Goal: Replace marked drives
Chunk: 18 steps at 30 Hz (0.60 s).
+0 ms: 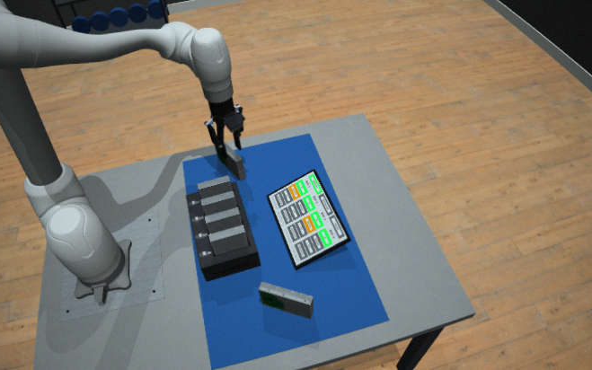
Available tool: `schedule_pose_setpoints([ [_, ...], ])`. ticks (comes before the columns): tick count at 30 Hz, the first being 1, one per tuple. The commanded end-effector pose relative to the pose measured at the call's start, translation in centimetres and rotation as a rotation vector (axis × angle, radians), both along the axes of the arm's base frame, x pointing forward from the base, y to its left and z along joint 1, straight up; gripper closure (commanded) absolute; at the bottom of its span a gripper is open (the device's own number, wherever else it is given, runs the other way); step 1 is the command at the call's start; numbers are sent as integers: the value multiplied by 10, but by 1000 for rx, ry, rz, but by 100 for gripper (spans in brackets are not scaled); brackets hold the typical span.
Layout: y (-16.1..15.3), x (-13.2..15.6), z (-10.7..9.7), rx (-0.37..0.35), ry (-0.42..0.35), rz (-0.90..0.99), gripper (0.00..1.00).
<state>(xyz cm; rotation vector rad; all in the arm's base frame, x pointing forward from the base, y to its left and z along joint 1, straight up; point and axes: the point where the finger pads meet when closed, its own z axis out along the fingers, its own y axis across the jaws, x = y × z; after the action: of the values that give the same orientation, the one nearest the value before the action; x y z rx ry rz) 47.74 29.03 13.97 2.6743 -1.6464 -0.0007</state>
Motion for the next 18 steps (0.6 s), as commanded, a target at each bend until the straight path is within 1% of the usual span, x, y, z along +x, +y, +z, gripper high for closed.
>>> schedule_pose_setpoints([
  [1,0,0,1,1,-1,0,60],
  [13,0,0,-3,1,-1,0,60],
  [18,0,0,-9,1,-1,0,60],
])
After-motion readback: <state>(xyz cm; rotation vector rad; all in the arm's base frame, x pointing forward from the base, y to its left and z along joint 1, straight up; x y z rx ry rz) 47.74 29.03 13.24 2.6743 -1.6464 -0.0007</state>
